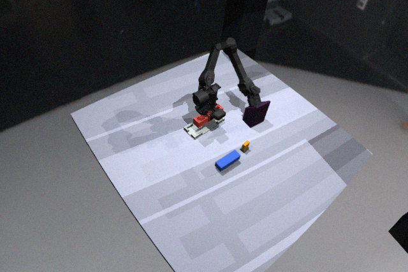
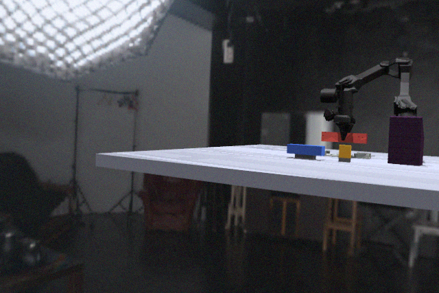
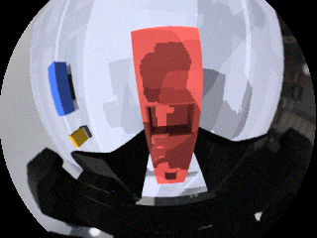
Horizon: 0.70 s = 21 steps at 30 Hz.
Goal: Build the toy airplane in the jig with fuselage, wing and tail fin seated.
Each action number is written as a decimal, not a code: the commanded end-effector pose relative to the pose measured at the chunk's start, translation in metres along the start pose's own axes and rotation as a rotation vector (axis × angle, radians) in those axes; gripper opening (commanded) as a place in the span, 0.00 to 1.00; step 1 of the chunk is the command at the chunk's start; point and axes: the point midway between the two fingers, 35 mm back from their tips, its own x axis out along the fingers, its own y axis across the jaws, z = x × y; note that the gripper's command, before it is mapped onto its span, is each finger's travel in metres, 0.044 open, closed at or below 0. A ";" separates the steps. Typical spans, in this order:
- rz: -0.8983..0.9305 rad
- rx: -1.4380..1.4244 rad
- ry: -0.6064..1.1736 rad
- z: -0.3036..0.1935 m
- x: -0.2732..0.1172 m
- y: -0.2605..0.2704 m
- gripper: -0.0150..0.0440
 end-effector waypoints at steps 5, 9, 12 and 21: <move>-0.004 -0.005 -0.002 0.000 0.000 -0.001 0.58; -0.004 -0.005 -0.002 0.001 0.006 -0.001 0.58; -0.003 -0.005 -0.002 0.001 0.011 -0.001 0.58; -0.004 -0.005 -0.002 0.001 0.025 -0.001 0.58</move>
